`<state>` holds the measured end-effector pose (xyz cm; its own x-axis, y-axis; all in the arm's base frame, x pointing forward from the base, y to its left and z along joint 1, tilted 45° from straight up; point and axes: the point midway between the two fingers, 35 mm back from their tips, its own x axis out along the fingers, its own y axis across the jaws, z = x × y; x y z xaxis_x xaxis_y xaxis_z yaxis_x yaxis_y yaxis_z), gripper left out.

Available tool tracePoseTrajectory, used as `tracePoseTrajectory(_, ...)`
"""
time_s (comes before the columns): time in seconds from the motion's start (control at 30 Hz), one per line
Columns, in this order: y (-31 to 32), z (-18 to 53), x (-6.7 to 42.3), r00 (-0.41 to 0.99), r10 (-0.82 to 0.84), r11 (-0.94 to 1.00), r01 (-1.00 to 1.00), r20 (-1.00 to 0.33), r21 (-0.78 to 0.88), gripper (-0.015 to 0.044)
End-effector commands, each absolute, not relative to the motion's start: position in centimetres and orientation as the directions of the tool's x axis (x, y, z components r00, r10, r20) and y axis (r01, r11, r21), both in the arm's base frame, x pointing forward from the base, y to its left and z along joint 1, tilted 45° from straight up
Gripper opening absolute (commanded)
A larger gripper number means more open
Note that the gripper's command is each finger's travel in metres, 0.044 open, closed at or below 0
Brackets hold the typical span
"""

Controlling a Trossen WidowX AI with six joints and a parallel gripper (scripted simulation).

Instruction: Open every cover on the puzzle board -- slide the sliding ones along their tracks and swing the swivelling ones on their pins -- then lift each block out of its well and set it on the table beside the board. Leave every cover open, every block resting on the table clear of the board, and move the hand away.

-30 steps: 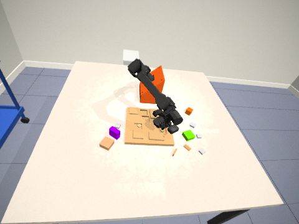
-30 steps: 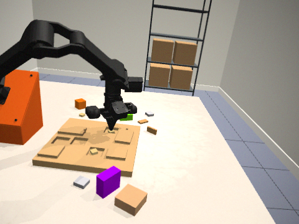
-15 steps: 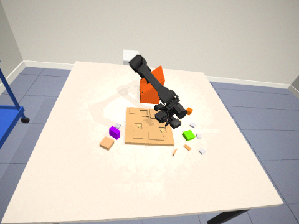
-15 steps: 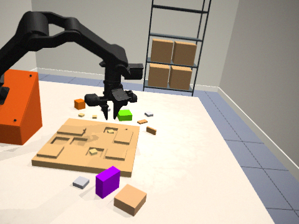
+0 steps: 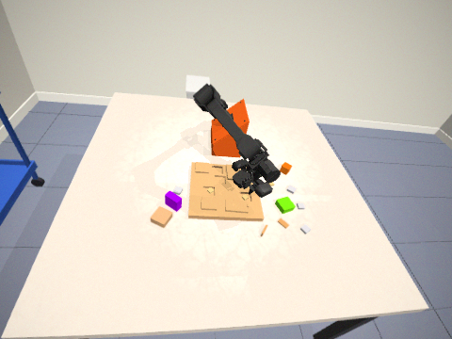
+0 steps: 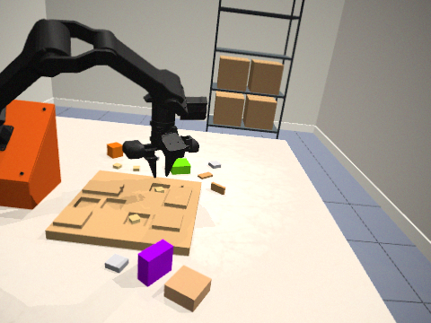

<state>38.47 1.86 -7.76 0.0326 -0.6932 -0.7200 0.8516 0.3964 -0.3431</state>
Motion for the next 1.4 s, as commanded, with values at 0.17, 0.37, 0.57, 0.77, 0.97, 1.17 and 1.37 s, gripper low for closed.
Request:
tracePoseTrajectory(0.17,1.31,-8.44,38.3,0.032,-0.697,0.4,0.847,-0.716,-0.352,0.0144)
tracePoseTrajectory(0.37,1.31,-8.44,38.3,0.032,-0.697,0.4,0.847,-0.716,-0.352,0.0144)
tracePoseTrajectory(0.57,1.28,-8.41,38.28,0.032,-0.697,0.4,0.847,-0.716,-0.352,0.0144)
tracePoseTrajectory(0.77,1.27,-8.4,38.27,0.032,-0.697,0.4,0.847,-0.716,-0.352,0.0144)
tracePoseTrajectory(0.97,1.27,-8.4,38.27,0.032,-0.697,0.4,0.847,-0.716,-0.352,0.0144)
tracePoseTrajectory(1.17,1.05,-8.63,38.3,0.032,-0.697,0.4,0.846,-0.716,-0.352,0.0144)
tracePoseTrajectory(1.37,0.65,-9.05,38.36,0.032,-0.697,0.4,0.846,-0.716,-0.352,0.0144)
